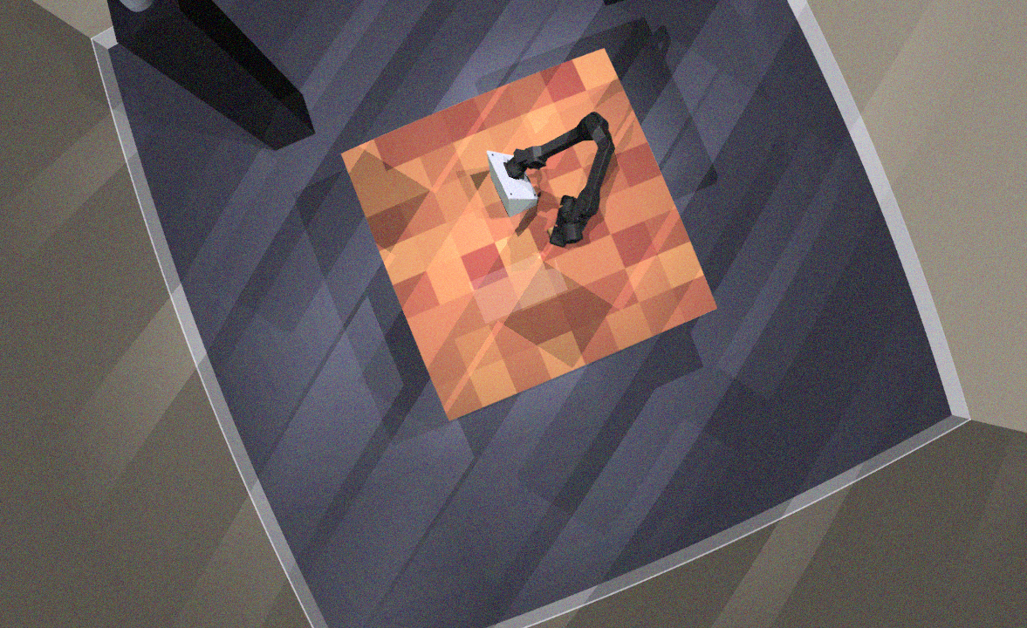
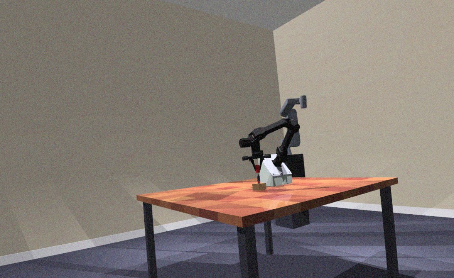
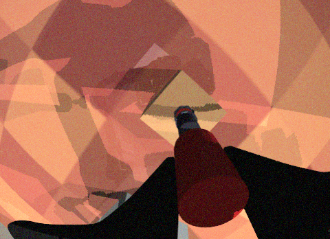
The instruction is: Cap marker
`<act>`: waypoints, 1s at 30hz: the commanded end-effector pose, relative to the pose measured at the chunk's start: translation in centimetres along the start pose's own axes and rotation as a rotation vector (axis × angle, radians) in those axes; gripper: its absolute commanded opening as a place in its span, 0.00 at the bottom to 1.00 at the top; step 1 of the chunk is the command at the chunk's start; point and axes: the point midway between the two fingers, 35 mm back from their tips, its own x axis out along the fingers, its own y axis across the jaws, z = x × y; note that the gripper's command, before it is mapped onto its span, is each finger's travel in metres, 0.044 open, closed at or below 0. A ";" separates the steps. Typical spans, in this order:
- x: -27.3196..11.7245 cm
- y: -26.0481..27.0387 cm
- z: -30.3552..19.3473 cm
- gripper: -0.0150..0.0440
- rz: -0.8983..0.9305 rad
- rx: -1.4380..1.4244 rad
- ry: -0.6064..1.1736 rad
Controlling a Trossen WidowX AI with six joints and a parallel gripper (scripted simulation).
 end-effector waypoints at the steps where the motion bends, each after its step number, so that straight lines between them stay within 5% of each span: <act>1: 0.2 0.0 0.2 0.25 -0.004 0.000 -0.006; 30: 5.0 0.1 0.2 0.25 -0.003 0.000 -0.008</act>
